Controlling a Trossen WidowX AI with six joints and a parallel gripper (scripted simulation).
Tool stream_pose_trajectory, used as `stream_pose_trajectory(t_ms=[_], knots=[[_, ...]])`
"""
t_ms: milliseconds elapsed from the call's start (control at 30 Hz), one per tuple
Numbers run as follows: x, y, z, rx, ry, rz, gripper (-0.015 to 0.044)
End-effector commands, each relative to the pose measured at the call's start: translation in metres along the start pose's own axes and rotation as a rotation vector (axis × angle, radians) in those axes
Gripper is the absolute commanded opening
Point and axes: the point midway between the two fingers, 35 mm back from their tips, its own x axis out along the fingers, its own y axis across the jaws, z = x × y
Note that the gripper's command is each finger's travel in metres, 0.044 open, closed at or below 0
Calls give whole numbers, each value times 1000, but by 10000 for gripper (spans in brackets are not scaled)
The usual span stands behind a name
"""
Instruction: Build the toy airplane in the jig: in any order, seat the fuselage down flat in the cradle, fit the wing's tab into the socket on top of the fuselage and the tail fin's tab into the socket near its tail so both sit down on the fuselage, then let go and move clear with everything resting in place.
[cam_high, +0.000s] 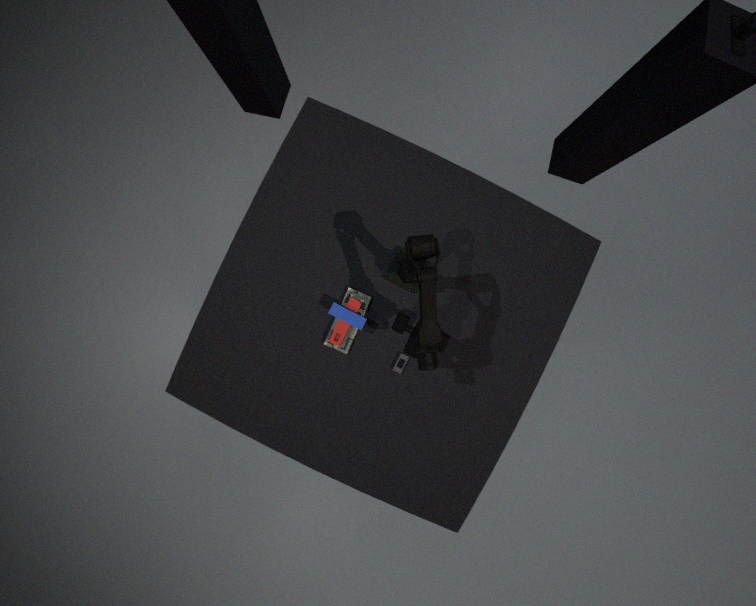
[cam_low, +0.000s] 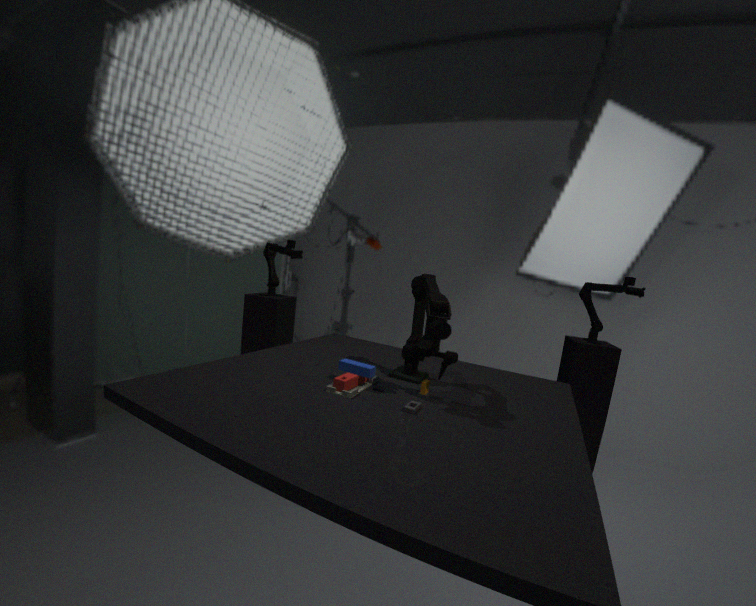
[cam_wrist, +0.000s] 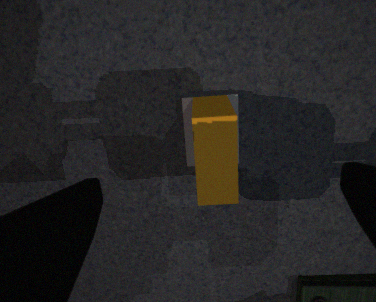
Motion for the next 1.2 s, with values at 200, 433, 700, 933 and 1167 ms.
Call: stream_pose_trajectory(t_ms=[200, 433, 700, 933, 1167], knots=[[15, 0, 1, 5, -2, -2, 440], [27, 0, 2, 5, -2, -2, 440], [40, 0, 1, 5, -1, -2, 440], [51, 0, 0, 5, -1, -2, 440], [53, 0, 0, 5, -1, -2, 335]])
